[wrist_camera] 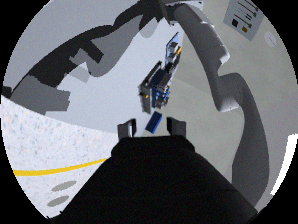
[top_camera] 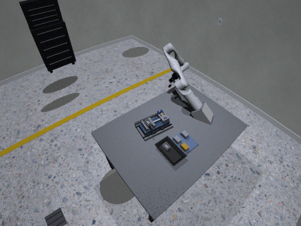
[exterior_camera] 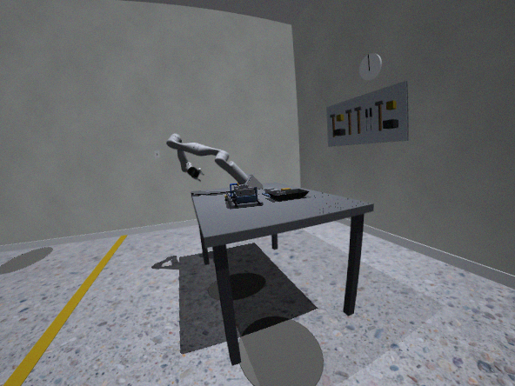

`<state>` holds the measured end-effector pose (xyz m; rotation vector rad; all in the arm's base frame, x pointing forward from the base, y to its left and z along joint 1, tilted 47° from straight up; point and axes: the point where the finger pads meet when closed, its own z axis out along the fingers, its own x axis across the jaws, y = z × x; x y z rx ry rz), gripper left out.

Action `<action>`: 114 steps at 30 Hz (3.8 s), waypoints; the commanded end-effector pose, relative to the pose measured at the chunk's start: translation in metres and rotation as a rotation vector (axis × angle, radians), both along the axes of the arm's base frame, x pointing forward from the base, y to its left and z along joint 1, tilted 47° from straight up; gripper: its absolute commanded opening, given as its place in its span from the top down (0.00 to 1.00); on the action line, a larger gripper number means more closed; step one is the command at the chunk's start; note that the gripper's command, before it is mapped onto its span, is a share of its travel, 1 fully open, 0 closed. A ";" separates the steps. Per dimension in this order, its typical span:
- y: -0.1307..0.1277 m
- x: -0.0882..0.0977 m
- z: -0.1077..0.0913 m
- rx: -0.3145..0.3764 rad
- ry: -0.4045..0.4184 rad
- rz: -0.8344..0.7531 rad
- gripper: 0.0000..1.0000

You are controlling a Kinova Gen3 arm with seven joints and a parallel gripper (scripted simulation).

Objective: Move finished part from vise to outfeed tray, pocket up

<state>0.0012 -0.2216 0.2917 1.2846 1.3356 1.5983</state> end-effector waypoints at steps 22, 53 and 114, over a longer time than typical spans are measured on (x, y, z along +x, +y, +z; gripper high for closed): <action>0.000 0.000 0.001 -0.002 0.002 -0.001 0.00; -0.014 0.032 0.074 -0.320 0.195 -0.005 0.00; 0.272 0.383 0.104 -1.992 0.869 0.421 0.00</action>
